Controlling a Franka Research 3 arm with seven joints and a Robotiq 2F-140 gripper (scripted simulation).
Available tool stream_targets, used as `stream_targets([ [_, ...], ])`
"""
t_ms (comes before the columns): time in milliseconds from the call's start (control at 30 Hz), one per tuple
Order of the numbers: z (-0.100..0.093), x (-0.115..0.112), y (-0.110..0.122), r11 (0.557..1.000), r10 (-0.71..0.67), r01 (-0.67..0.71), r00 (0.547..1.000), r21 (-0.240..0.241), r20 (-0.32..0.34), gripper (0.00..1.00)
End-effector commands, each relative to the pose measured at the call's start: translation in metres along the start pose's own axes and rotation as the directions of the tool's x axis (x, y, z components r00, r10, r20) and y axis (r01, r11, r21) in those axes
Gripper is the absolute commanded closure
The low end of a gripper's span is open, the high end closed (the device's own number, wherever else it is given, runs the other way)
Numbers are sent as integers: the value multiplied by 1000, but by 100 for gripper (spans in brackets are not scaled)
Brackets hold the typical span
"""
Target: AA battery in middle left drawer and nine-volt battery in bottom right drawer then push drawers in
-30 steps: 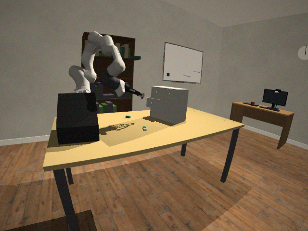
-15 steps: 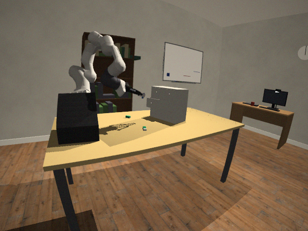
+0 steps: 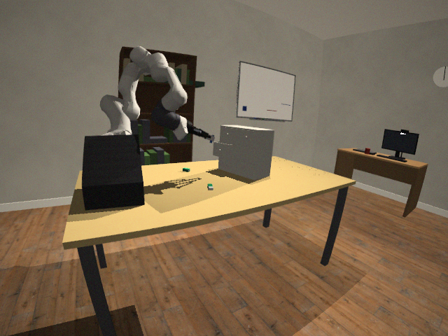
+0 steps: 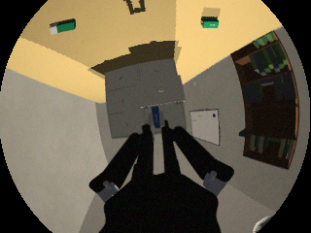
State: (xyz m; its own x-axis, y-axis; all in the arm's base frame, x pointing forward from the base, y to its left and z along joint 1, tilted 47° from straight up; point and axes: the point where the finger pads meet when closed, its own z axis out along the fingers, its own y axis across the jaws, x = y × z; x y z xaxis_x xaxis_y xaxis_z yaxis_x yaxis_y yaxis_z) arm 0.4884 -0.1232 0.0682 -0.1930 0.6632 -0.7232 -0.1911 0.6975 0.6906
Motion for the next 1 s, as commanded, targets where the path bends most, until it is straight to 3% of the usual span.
stream_targets([
  [0, 11, -5, -2, 1000, 8, -8, 1000, 7, -1, 94],
  [300, 50, -19, -3, 1000, 8, -8, 1000, 7, -1, 94],
  [367, 50, -19, -3, 1000, 8, -8, 1000, 7, -1, 94],
  [833, 100, -37, -3, 1000, 8, -8, 1000, 7, -1, 94],
  [967, 105, -39, -3, 1000, 8, -8, 1000, 7, -1, 94],
])
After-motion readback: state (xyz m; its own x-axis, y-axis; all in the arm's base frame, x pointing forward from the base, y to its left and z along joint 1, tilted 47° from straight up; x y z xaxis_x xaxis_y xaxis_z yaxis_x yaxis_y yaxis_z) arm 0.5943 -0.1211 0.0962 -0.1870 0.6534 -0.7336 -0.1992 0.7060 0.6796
